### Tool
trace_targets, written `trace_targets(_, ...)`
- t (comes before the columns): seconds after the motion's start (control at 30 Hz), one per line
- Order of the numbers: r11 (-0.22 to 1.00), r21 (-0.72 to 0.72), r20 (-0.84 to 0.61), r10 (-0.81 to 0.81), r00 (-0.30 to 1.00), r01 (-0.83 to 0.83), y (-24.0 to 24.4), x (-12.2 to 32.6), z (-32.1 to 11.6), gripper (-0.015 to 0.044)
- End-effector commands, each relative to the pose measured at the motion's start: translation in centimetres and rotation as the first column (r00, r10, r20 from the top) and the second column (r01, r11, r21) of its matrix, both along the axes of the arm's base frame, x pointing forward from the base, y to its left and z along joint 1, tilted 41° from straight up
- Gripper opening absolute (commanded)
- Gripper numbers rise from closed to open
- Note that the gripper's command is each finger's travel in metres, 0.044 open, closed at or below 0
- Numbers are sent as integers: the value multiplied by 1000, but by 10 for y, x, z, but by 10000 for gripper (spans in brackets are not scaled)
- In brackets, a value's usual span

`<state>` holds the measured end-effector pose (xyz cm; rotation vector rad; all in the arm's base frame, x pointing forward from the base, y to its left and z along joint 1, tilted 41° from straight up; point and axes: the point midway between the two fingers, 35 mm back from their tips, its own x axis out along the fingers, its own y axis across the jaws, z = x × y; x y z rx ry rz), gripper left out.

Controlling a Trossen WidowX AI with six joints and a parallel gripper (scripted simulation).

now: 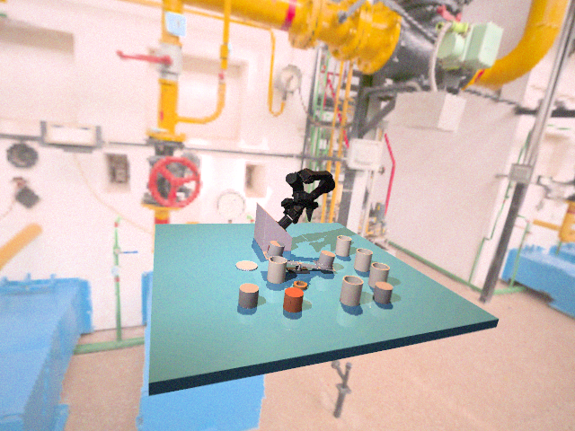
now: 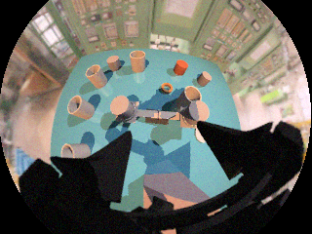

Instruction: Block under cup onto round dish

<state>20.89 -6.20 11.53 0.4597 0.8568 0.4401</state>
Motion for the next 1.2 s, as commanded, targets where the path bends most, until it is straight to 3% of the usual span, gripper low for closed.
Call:
trace_targets(0.0,991,-60,25,118,993,-116,5,12,3,440)
trace_targets(0.47,834,-234,77,528,846,-499,44,52,9,440)
trace_targets(0.8,683,-321,58,706,706,-656,75,72,5,440)
trace_targets(1.17,405,-443,82,906,414,-800,124,93,7,440)
